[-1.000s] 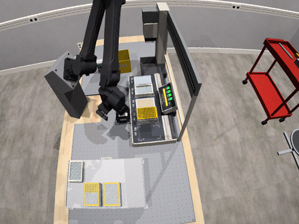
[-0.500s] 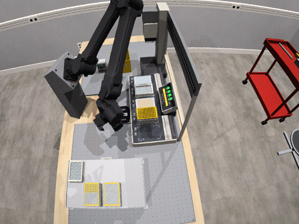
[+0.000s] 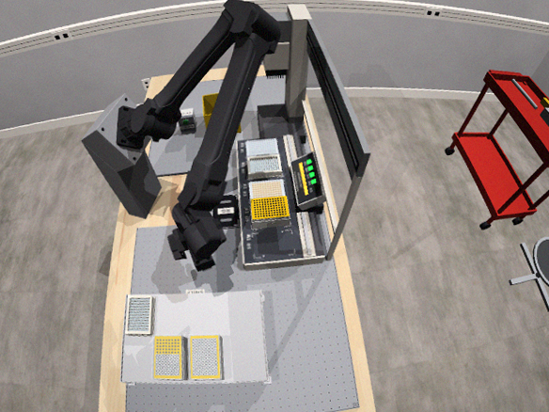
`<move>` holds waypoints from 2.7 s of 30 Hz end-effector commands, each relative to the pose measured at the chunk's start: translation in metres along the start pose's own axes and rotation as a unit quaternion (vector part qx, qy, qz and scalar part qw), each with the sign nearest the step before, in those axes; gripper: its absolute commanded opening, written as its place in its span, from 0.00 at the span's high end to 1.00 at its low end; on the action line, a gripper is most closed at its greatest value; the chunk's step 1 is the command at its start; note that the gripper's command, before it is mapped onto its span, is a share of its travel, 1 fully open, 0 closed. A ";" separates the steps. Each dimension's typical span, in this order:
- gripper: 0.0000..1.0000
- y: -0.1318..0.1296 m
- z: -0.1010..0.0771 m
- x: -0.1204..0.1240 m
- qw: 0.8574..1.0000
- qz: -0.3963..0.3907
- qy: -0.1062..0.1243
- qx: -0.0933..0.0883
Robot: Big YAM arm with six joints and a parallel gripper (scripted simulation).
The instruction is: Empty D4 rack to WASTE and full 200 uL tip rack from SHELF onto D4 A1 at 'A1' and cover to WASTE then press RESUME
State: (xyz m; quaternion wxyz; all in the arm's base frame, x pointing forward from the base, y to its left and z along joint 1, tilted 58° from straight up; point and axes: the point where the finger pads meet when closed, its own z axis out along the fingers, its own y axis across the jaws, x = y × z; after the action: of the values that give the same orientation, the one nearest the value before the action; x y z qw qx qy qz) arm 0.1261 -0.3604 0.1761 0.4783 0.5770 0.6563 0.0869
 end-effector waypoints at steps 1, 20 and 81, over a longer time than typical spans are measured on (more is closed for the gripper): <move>0.00 -0.008 -0.005 -0.029 0.999 0.048 -0.011 0.005; 0.00 -0.046 -0.008 -0.106 0.984 0.179 -0.013 0.004; 0.00 -0.109 0.053 -0.247 0.985 0.171 0.000 0.000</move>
State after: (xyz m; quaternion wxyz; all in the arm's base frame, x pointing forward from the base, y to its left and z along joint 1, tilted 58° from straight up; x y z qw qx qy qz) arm 0.0517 -0.6207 0.2090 0.4558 0.6781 0.5526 0.1649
